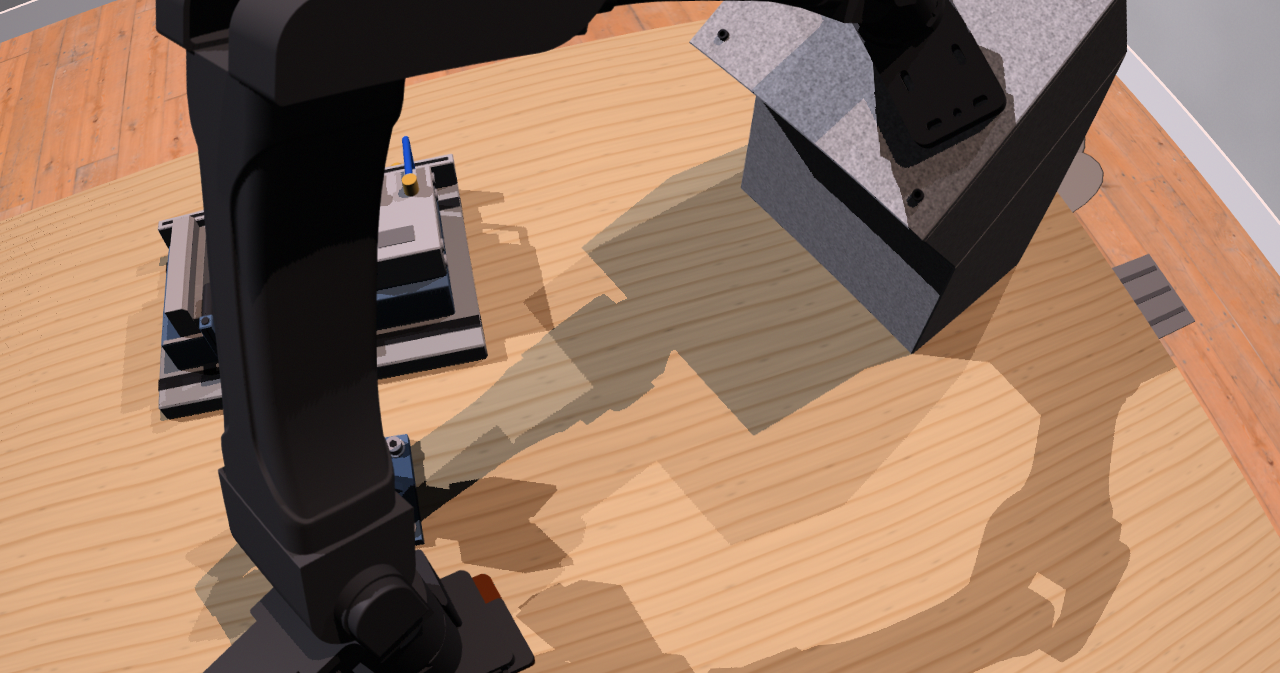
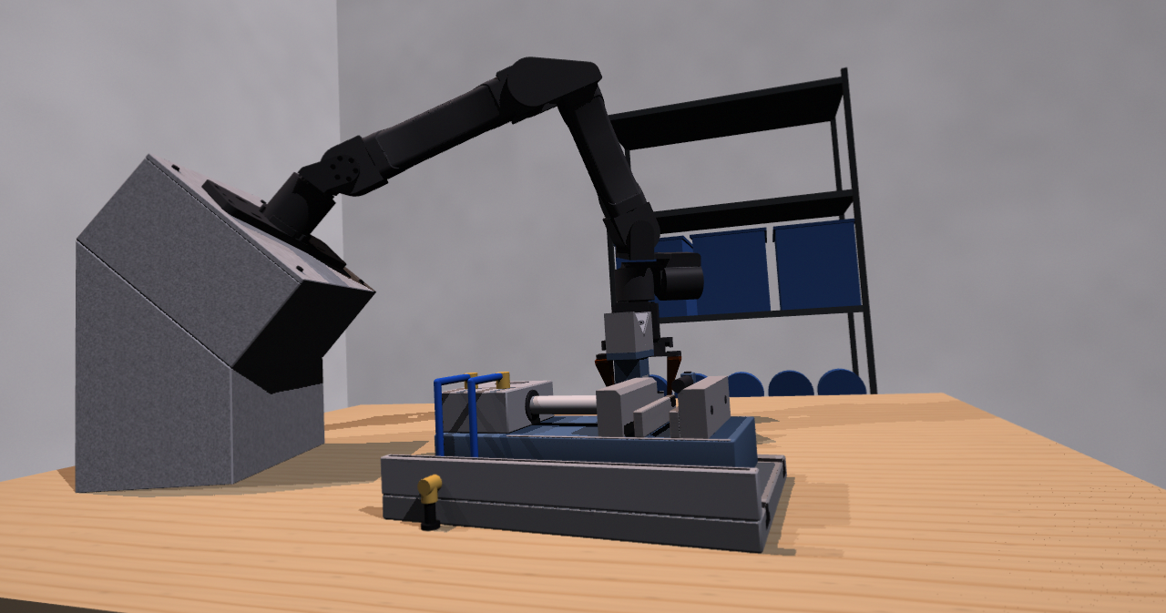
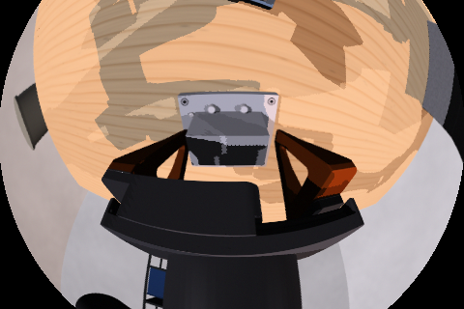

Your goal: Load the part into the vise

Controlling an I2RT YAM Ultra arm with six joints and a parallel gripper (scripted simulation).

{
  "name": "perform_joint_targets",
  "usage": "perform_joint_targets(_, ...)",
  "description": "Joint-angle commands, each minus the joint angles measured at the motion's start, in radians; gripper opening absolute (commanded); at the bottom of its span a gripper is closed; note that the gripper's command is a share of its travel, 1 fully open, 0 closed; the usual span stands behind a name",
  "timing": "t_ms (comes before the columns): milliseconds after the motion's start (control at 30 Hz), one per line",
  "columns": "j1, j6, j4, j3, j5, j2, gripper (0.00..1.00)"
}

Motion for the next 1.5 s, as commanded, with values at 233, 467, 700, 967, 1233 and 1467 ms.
perform_joint_targets(233,-0.007,-0.008,0.013,0.036,0.000,0.012,0.81)
perform_joint_targets(467,-0.005,-0.008,0.012,0.038,0.000,-0.004,0.81)
perform_joint_targets(700,-0.007,-0.009,0.013,0.040,-0.001,0.015,0.81)
perform_joint_targets(967,-0.007,-0.009,0.014,0.040,-0.001,0.018,0.81)
perform_joint_targets(1233,-0.007,-0.009,0.014,0.040,-0.001,0.018,0.81)
perform_joint_targets(1467,-0.007,-0.009,0.014,0.040,-0.001,0.018,0.81)
